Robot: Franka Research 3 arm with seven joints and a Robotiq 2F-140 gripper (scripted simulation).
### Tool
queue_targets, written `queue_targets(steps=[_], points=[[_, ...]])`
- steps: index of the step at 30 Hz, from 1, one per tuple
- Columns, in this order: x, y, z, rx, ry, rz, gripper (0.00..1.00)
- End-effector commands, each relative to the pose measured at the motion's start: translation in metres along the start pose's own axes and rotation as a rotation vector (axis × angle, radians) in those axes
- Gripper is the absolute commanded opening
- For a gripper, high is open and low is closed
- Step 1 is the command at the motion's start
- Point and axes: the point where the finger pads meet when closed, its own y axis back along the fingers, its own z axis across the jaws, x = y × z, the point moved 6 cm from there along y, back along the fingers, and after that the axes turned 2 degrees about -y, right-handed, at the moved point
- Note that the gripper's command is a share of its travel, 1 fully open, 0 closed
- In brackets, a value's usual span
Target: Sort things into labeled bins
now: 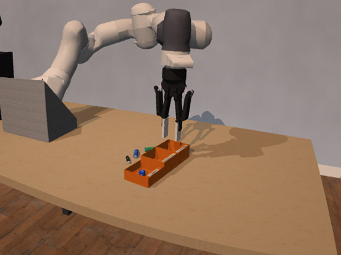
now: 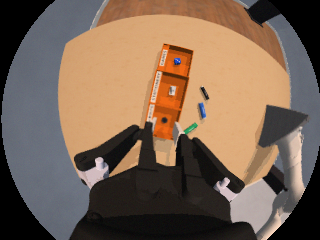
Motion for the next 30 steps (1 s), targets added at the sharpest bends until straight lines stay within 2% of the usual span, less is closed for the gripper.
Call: queue_targets(steps=[1,11,13,28,30], points=[[-0.001,0.012,0.000,-0.001,-0.004,0.001,1.00],[-0.001,0.052,0.000,-0.001,-0.004,0.001,1.00],[-0.001,0.052,0.000,-0.001,-0.004,0.001,1.00],[-0.001,0.112,0.000,-0.001,-0.004,0.001,1.00],[-0.001,0.112,0.000,-0.001,-0.004,0.001,1.00]])
